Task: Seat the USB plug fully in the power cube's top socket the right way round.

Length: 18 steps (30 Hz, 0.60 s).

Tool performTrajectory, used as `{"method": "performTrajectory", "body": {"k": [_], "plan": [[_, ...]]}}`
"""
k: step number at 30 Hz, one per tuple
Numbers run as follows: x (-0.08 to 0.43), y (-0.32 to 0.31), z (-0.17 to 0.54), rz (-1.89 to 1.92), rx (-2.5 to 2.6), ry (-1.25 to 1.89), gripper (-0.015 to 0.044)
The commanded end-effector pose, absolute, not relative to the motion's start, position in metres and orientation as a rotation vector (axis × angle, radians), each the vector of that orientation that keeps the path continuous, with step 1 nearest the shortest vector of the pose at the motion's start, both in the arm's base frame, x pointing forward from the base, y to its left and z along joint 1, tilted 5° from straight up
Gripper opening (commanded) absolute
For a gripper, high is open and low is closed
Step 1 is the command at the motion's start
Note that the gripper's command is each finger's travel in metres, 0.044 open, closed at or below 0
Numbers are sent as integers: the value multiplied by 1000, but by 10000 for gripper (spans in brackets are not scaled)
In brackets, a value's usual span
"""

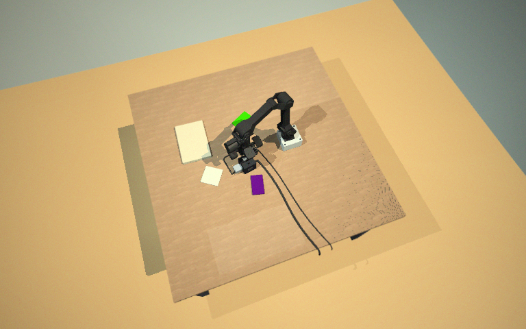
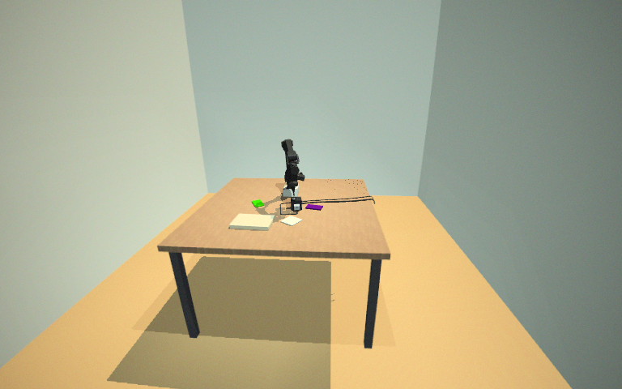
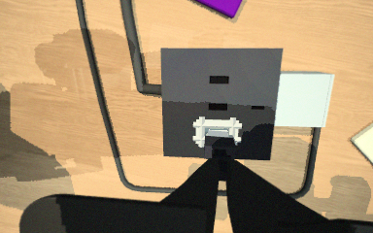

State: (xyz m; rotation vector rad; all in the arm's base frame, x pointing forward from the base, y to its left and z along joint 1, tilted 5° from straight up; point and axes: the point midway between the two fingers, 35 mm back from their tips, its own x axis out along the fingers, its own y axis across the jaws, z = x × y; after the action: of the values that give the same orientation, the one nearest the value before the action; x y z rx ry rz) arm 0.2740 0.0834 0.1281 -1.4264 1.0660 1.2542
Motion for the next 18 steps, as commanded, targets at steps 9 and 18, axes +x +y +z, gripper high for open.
{"method": "performTrajectory", "body": {"k": [9,18], "plan": [[275,82,126,1258,-1441,1062,0],[275,82,125,1260,-1446,1060,0]]}}
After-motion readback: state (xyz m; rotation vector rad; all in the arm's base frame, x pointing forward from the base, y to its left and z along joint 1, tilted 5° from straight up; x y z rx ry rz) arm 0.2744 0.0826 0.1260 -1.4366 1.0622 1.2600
